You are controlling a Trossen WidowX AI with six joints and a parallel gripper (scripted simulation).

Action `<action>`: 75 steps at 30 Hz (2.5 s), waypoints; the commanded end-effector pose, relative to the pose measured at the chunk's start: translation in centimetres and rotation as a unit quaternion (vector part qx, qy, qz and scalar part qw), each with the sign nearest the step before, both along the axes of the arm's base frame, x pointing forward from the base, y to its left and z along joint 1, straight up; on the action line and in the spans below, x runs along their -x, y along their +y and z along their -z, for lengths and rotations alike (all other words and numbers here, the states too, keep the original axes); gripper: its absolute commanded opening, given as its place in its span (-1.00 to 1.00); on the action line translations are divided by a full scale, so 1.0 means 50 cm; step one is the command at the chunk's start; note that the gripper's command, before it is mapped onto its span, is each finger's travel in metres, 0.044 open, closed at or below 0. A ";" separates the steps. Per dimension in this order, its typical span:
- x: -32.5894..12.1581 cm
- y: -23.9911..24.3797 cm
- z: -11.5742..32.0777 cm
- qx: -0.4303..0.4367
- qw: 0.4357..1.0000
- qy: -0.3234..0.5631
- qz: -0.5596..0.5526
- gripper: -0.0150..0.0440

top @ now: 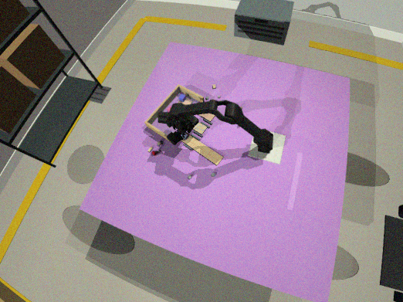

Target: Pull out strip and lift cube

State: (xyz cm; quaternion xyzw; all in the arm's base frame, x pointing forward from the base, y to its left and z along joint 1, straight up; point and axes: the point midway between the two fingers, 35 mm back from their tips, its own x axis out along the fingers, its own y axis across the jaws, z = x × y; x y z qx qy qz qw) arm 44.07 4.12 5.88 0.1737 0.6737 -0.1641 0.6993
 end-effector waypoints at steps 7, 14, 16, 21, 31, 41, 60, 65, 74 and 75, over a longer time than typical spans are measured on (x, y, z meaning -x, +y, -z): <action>0.000 0.000 -0.001 0.000 1.000 0.000 0.000 -0.11; 0.017 -0.002 -0.015 0.000 1.000 0.000 0.000 -0.49; 0.032 -0.003 -0.026 0.000 1.000 0.001 -0.001 -0.49; 0.070 -0.007 -0.051 -0.001 1.000 0.002 -0.002 -0.49; 0.126 -0.012 -0.079 -0.001 1.000 0.004 -0.003 -0.49; 0.195 -0.019 -0.081 -0.001 1.000 0.005 -0.003 -0.49; 0.279 -0.027 -0.118 -0.001 1.000 0.007 -0.003 -0.49; 0.281 -0.027 -0.144 -0.001 1.000 0.007 -0.003 -0.49; 0.281 -0.027 -0.144 -0.001 1.000 0.007 -0.003 -0.49; 0.281 -0.027 -0.144 -0.001 1.000 0.007 -0.003 -0.49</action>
